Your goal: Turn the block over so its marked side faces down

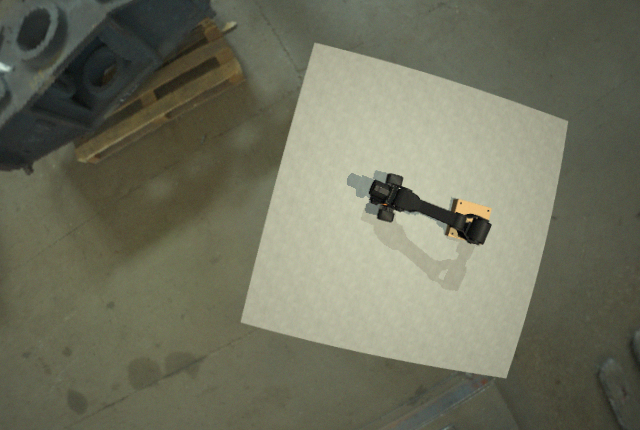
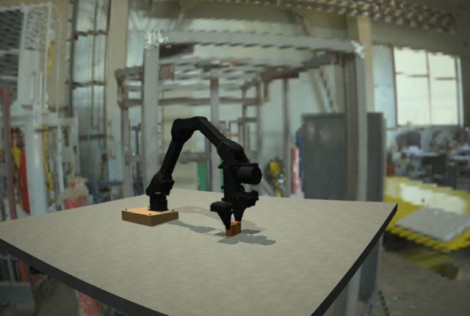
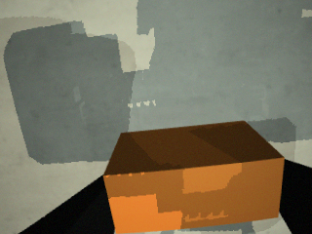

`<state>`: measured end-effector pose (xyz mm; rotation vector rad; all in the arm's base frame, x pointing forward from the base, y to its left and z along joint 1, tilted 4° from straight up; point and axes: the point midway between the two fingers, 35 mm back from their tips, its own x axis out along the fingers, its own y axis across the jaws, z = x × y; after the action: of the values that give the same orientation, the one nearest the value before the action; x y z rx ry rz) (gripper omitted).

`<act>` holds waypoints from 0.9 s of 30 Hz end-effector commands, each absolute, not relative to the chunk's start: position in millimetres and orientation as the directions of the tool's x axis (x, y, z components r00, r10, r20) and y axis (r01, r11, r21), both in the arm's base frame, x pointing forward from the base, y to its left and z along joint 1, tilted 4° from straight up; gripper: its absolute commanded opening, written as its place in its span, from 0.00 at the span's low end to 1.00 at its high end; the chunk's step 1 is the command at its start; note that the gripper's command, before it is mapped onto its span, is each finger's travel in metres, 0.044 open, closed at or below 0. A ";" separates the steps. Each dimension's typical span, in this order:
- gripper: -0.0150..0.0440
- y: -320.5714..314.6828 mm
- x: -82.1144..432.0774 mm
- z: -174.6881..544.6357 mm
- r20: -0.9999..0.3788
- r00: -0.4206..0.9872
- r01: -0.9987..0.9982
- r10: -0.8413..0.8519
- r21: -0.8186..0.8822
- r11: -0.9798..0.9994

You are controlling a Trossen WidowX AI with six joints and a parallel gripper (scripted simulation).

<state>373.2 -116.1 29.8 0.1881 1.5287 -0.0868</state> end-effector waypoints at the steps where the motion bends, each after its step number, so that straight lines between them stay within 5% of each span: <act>1: 0.62 -116.5 372.6 28.0 -0.998 0.038 0.179 0.059 0.065 0.982; 12: 0.50 -116.5 372.6 28.0 -0.998 0.038 0.179 0.059 0.065 0.982; 18: 0.25 -118.3 371.7 56.8 -0.998 0.038 0.179 0.059 0.065 0.982; 27: 0.25 -118.9 373.2 54.8 -0.995 0.087 0.181 0.050 0.065 0.981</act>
<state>374.1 -119.1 55.4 0.1876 1.5075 -0.0952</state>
